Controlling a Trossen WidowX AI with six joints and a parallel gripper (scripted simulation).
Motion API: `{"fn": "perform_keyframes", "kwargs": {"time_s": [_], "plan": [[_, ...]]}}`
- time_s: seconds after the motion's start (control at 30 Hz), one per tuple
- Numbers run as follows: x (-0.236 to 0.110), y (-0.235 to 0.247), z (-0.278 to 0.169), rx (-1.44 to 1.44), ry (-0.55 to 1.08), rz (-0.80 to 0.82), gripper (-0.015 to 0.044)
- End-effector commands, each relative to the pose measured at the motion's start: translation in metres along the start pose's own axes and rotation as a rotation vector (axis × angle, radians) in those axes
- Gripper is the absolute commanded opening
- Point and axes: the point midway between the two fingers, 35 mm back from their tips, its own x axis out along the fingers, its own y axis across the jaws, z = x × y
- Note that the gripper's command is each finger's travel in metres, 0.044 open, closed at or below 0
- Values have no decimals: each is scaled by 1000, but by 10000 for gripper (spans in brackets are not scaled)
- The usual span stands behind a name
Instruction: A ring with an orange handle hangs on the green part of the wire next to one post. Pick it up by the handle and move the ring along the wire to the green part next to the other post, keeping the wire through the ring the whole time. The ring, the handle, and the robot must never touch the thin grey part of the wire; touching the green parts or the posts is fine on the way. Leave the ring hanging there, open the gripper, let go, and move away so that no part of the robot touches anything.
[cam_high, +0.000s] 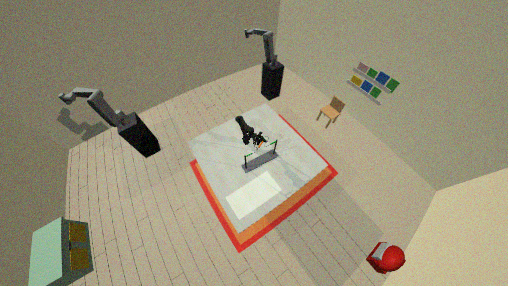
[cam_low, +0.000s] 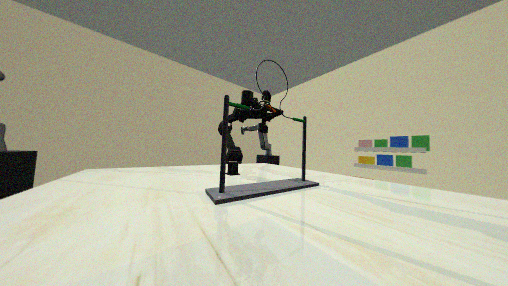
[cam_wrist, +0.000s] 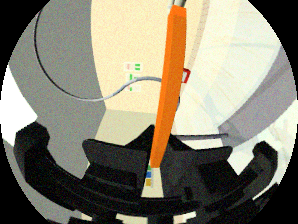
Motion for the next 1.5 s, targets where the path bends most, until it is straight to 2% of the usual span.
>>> {"fn": "perform_keyframes", "kwargs": {"time_s": [0.0,1.47], "plan": [[-1,11,-1,26,5,29,-150],[-9,61,8,320,22,179,-150]]}}
